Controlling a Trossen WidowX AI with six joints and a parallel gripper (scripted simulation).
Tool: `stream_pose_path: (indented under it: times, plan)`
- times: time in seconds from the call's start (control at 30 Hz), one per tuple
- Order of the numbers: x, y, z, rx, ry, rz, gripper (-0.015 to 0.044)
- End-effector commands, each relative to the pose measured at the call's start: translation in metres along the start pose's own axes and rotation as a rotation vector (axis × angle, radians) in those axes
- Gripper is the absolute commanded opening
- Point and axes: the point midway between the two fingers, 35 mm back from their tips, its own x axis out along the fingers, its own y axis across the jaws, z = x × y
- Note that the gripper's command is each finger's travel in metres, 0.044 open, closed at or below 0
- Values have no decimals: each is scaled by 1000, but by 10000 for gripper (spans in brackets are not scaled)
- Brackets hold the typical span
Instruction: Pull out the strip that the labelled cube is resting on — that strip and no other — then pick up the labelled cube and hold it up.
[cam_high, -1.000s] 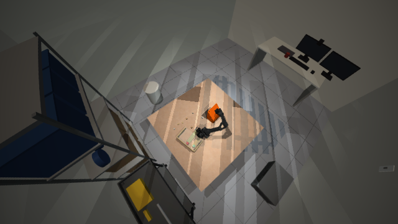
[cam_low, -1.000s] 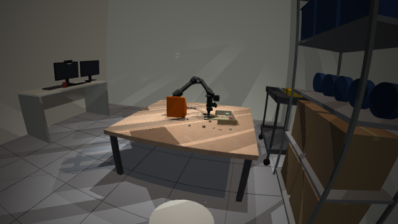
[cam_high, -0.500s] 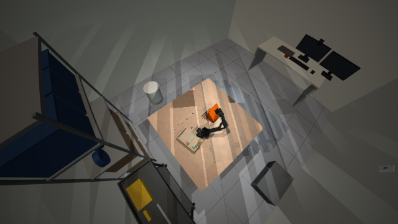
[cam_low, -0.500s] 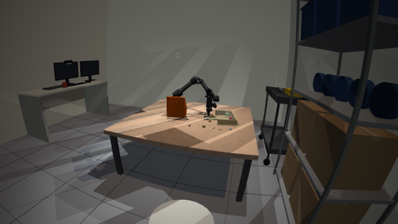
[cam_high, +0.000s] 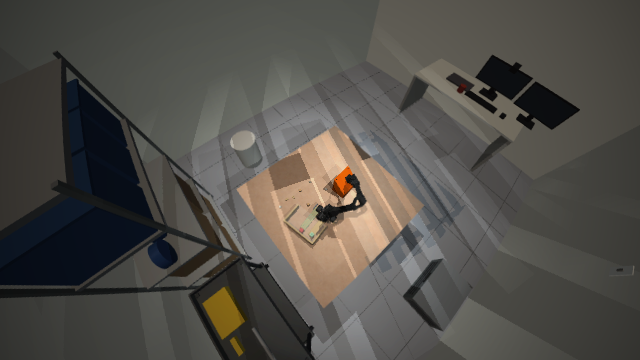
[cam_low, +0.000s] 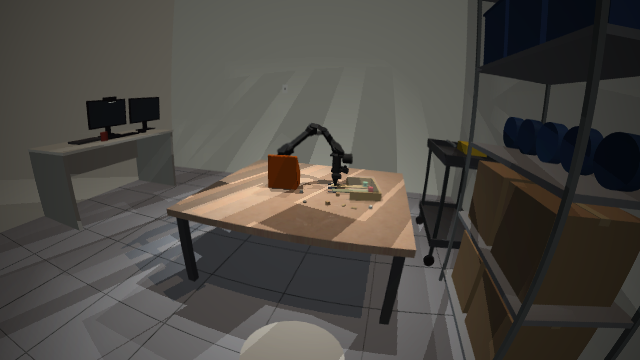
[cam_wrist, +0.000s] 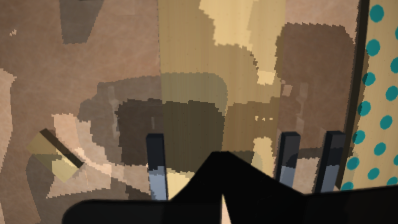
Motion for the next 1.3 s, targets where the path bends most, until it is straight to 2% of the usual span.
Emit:
stream_pose_path:
  times: [0.0,0.63,1.27]
  plan:
    - [1,0,0,6,0,0,0]
    - [3,0,0,6,0,0,0]
    - [4,0,-28,7,1,0,0]
